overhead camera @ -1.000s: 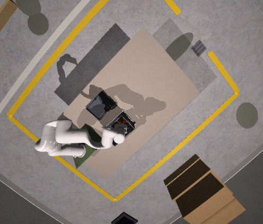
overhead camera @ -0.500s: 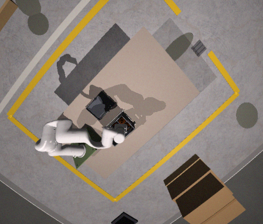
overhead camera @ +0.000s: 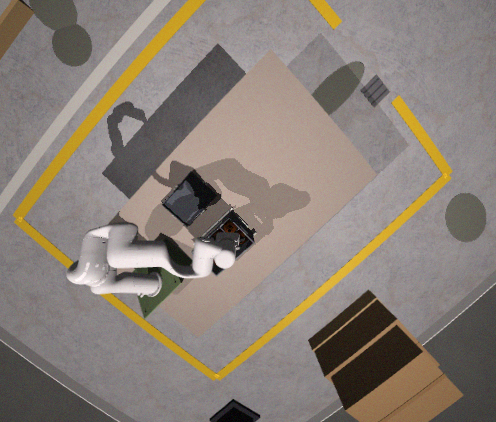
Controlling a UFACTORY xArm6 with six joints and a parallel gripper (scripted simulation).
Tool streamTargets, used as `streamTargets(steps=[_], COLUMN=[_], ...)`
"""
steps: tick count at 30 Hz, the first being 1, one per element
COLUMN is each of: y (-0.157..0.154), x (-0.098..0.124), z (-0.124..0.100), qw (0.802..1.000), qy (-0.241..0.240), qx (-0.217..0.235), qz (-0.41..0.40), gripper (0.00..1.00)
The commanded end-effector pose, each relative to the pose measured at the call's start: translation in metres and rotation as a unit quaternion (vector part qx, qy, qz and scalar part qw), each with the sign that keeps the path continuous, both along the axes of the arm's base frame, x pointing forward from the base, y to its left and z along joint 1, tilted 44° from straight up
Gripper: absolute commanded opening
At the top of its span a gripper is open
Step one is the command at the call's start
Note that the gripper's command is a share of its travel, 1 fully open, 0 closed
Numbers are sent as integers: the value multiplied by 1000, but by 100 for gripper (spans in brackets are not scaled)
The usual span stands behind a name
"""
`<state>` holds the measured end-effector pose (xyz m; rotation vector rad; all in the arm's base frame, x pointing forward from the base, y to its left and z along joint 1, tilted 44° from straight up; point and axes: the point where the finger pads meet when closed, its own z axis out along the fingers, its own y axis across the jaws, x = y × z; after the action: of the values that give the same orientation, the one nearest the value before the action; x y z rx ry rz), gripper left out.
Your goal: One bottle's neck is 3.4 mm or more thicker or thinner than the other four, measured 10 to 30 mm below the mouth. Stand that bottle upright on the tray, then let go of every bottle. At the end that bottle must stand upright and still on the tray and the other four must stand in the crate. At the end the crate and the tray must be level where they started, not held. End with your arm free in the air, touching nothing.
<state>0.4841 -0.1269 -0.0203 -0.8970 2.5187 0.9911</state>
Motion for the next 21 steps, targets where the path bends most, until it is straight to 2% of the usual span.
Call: streamTargets(steps=[1,21], y=[2,15], x=[1,2], z=[-2,-16], qw=[1000,1000], qy=[-2,-2], qx=[-1,-1], qz=[-1,-1], gripper=[65,65])
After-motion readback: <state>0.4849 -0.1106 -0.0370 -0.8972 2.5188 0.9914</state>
